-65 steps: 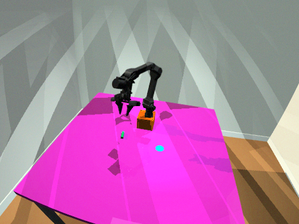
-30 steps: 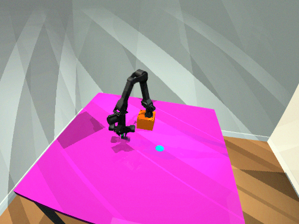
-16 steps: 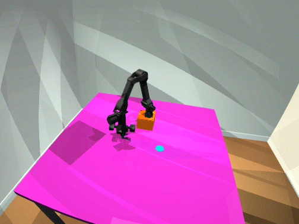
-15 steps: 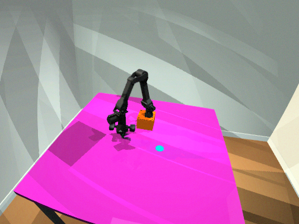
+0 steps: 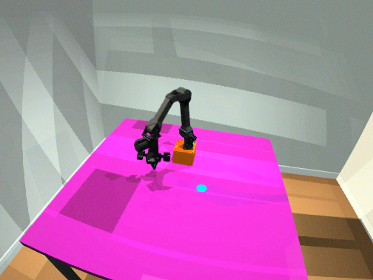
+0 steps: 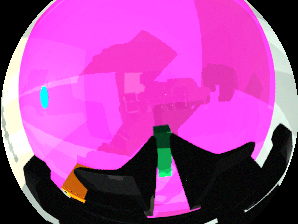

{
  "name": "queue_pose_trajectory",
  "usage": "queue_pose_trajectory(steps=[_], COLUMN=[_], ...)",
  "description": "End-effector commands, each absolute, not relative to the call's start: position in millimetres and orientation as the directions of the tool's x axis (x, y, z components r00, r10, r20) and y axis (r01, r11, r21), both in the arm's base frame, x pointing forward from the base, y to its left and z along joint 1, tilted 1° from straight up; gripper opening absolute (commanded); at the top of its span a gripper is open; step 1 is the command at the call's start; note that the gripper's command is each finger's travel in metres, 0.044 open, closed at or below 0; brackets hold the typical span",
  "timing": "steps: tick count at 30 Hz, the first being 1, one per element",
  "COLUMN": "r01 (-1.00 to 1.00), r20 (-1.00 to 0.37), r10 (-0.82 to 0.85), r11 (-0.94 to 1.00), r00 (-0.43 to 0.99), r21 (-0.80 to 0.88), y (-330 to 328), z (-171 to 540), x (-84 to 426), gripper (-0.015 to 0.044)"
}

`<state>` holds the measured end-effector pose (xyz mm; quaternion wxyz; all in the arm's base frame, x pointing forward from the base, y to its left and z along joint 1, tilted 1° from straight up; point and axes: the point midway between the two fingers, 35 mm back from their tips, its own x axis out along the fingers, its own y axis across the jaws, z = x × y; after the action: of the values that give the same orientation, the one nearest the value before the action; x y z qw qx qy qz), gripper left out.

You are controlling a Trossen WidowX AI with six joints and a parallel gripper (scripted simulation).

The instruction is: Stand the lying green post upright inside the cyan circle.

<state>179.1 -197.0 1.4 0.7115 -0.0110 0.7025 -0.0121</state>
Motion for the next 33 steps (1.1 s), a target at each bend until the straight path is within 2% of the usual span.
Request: queue_pose_trajectory(steps=[1,18,33], r01=[-0.001,-0.001,0.0], r20=[-0.999,-0.999,-0.998], r10=[-0.045,-0.045,-0.042], r11=[0.999,0.999,0.999], r00=[0.017,0.017,0.039], r21=[-0.045,-0.045,-0.042], y=[-199,-192,-174], z=[15,68,70], x=[180,175,194], gripper=[0.0023,0.0023,0.0023])
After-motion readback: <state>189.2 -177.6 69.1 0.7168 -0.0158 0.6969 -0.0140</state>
